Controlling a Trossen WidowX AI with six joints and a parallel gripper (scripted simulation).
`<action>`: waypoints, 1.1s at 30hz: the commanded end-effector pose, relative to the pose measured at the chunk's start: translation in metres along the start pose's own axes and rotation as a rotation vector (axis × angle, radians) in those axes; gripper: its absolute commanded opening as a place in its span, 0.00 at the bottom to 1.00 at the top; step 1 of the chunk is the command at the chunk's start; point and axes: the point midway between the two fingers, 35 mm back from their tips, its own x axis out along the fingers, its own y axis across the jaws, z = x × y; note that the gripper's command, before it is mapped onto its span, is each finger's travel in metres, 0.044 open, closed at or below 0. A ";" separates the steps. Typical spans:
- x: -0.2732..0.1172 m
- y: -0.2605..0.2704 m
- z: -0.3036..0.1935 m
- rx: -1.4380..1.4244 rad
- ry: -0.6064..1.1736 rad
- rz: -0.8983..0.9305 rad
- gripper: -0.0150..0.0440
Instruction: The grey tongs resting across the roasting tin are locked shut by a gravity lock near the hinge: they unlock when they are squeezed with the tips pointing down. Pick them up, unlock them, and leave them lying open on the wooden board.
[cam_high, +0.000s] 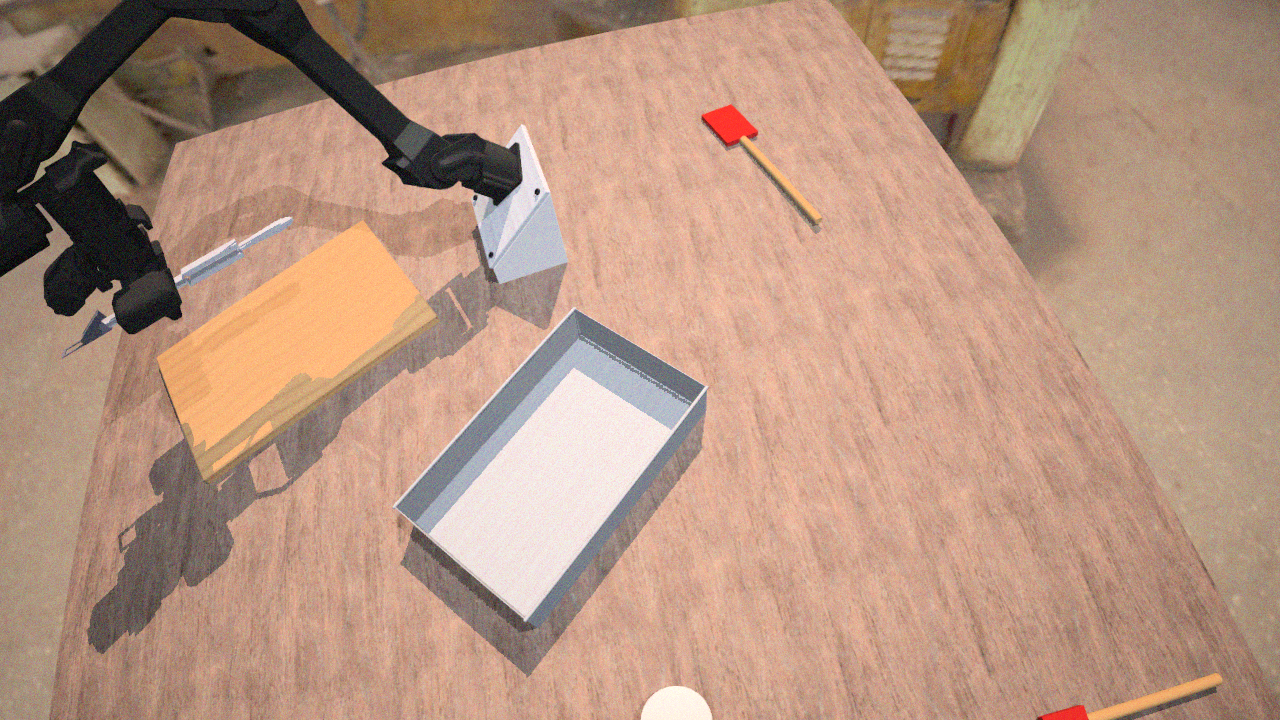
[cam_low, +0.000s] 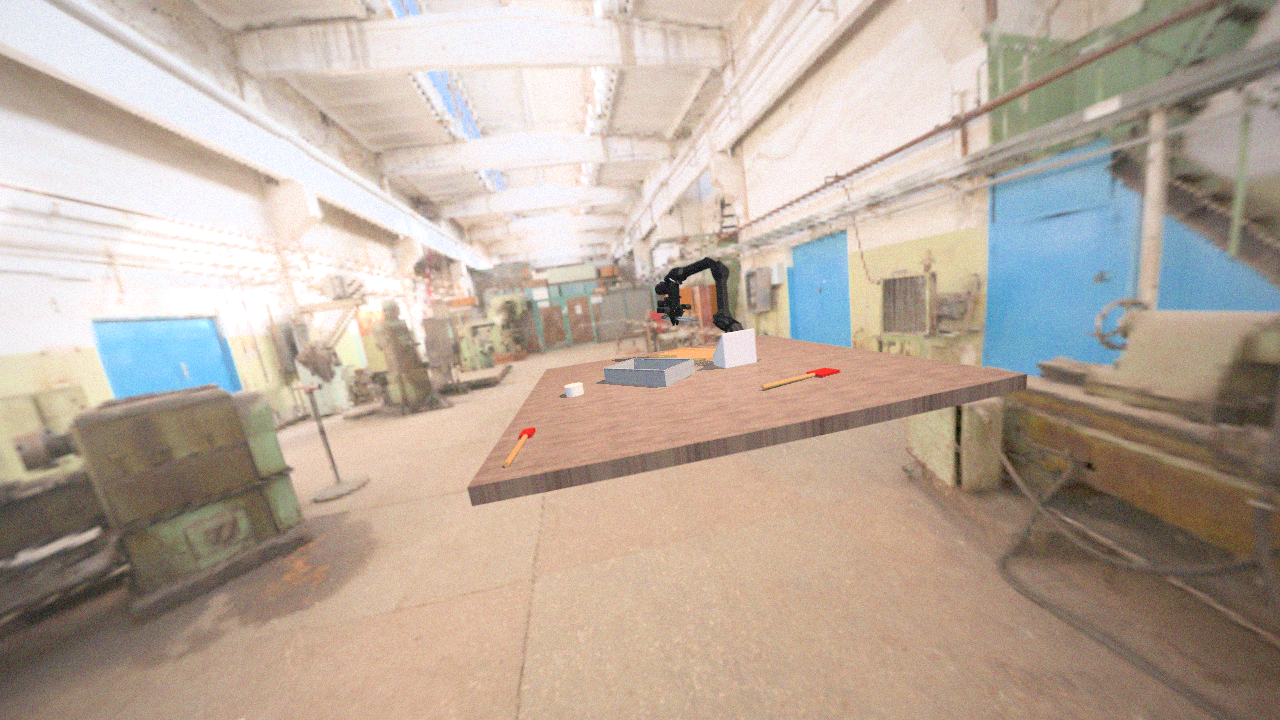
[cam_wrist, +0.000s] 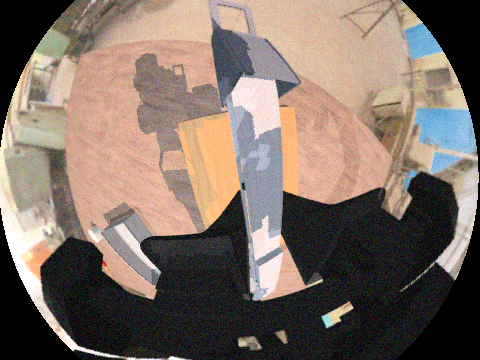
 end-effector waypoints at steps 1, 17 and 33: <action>-0.005 0.000 0.001 0.001 -0.073 0.019 0.00; -0.011 0.004 0.006 -0.005 -0.346 0.063 0.00; -0.024 0.004 0.002 -0.013 -0.627 0.069 0.00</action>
